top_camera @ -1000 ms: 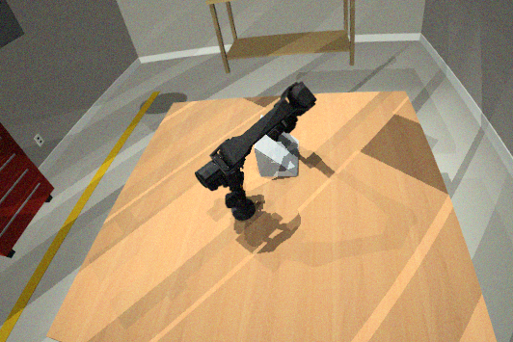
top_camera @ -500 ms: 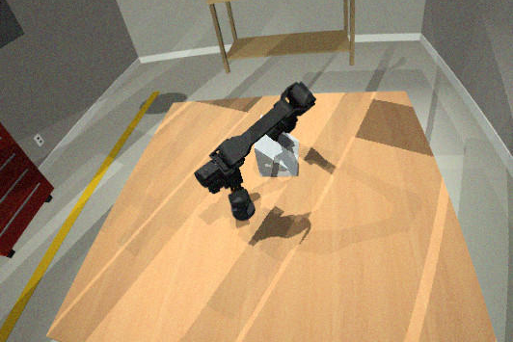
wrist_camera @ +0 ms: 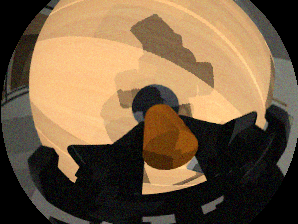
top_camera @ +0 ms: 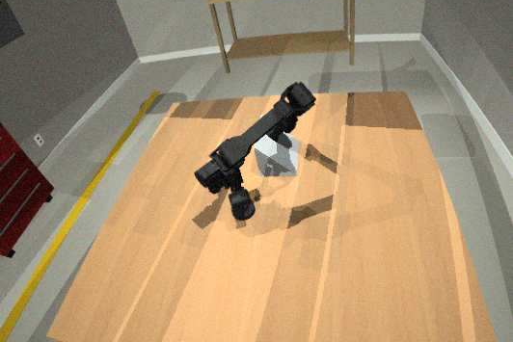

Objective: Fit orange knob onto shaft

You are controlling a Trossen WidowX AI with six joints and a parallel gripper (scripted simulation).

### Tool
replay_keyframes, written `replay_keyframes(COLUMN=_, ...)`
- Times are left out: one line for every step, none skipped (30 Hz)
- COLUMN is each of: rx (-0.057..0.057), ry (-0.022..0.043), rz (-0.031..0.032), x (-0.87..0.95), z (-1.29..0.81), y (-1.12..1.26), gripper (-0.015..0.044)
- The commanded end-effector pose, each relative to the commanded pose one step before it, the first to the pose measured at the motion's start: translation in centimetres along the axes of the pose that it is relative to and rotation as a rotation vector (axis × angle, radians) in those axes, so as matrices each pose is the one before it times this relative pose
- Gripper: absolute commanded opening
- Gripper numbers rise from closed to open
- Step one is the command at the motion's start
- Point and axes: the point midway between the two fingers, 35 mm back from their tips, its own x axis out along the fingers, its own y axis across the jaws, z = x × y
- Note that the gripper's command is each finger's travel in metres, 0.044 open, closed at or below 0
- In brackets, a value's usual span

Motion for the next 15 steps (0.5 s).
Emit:
replay_keyframes(rx=-0.0065, ry=-0.00359, rz=0.00554, x=-0.357, z=-0.119, y=0.212, gripper=0.0000)
replay_keyframes(rx=0.0000, ry=0.00000, rz=0.00000, x=-0.027, z=-0.002, y=0.025, gripper=0.0000)
replay_keyframes(rx=0.0000, ry=-0.00001, rz=0.00000, x=-0.025, z=0.003, y=0.023, gripper=0.0000)
replay_keyframes(rx=0.0000, ry=-0.00001, rz=0.00001, x=-0.018, z=0.011, y=0.029, gripper=0.0000)
replay_keyframes(rx=0.0000, ry=-0.00001, rz=0.00001, x=-0.010, z=0.019, y=0.032, gripper=0.0000)
replay_keyframes(rx=0.0000, ry=-0.00001, rz=0.00001, x=-0.001, z=0.025, y=0.029, gripper=0.0000)
replay_keyframes(rx=0.0000, ry=-0.00001, rz=0.00001, x=0.006, z=0.033, y=0.025, gripper=0.0000)
replay_keyframes(rx=0.0000, ry=-0.00001, rz=0.00001, x=0.013, z=0.034, y=0.016, gripper=0.0000)
replay_keyframes(rx=0.0000, ry=0.00000, rz=0.00001, x=0.018, z=0.021, y=0.003, gripper=0.0000)
replay_keyframes(rx=0.0000, ry=0.00000, rz=0.00000, x=0.024, z=0.015, y=-0.005, gripper=0.0000)
replay_keyframes(rx=0.0000, ry=0.00000, rz=0.00000, x=0.030, z=0.008, y=-0.014, gripper=0.0000)
replay_keyframes(rx=0.0000, ry=0.00001, rz=0.00000, x=0.036, z=0.002, y=-0.023, gripper=0.0000)
replay_keyframes(rx=0.0000, ry=0.00001, rz=0.00000, x=0.041, z=-0.002, y=-0.029, gripper=0.0000)
replay_keyframes(rx=0.0000, ry=0.00001, rz=0.00000, x=0.043, z=-0.004, y=-0.029, gripper=0.0000)
replay_keyframes(rx=0.0000, ry=0.00001, rz=0.00000, x=0.042, z=-0.004, y=-0.020, gripper=0.0000)
